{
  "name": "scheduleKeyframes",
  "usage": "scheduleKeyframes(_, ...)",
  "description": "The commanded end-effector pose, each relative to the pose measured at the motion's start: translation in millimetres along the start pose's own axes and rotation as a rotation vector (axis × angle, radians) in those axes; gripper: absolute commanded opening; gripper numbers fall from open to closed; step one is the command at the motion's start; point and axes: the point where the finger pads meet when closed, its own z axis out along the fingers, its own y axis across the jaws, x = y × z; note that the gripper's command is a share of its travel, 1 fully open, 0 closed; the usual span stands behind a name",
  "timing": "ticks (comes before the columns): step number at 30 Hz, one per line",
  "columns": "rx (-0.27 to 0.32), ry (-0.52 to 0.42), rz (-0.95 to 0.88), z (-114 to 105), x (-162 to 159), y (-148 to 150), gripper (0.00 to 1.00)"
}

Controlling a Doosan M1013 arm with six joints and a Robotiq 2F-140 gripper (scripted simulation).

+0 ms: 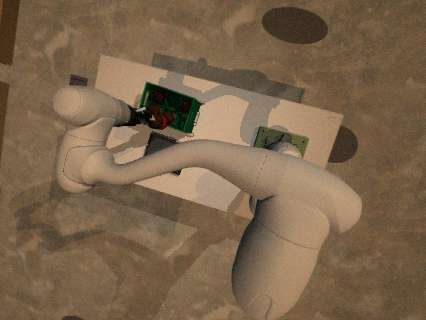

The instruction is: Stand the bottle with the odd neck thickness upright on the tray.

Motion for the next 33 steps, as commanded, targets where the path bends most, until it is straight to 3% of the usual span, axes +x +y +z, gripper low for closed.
scheduleKeyframes(1, 0.0, 0.0, 0.0, 0, -7, -6, 0.0)
scheduleKeyframes(33, 0.0, 0.0, 0.0, 0, -58, -50, 0.0)
